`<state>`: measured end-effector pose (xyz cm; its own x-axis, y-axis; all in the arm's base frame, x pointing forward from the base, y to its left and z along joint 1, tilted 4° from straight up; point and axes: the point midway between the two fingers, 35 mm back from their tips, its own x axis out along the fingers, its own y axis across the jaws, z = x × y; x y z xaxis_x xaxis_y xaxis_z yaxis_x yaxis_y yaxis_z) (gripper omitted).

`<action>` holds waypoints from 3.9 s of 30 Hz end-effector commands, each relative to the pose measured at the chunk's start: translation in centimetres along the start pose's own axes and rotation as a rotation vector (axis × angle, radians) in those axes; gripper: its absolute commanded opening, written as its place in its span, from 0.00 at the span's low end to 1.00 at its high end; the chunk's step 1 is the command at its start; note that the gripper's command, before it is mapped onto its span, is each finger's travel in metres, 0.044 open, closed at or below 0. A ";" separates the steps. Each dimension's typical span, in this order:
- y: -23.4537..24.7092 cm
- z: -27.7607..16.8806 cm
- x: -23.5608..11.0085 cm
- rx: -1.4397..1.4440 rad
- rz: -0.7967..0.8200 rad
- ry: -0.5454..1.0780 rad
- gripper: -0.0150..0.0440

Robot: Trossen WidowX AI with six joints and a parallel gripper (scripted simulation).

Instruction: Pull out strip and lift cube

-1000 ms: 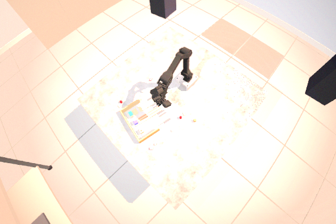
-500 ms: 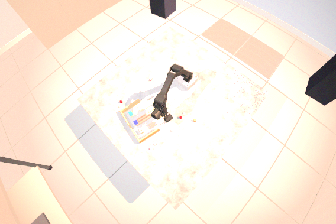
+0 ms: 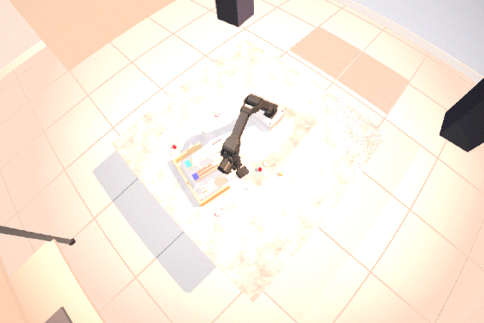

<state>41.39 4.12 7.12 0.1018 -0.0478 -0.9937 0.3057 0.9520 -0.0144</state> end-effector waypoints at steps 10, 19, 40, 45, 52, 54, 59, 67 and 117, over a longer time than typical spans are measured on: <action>0.0 -0.2 2.3 0.005 0.002 0.003 0.25; -0.2 -0.3 3.8 0.005 0.001 0.003 0.25; -0.3 -0.6 5.3 0.005 0.001 0.004 0.25; -0.3 -0.6 5.3 0.005 0.001 0.004 0.25; -0.3 -0.6 5.3 0.005 0.001 0.004 0.25; -0.3 -0.6 5.4 0.005 0.001 0.004 0.25; -0.3 -0.6 5.4 0.005 0.001 0.004 0.25; -0.3 -0.6 5.5 0.005 0.001 0.004 0.25; -0.3 -5.0 5.9 0.005 0.001 0.008 0.25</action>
<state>38.07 4.84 1.25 0.1121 -0.0428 -0.9928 0.3092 0.9510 -0.0061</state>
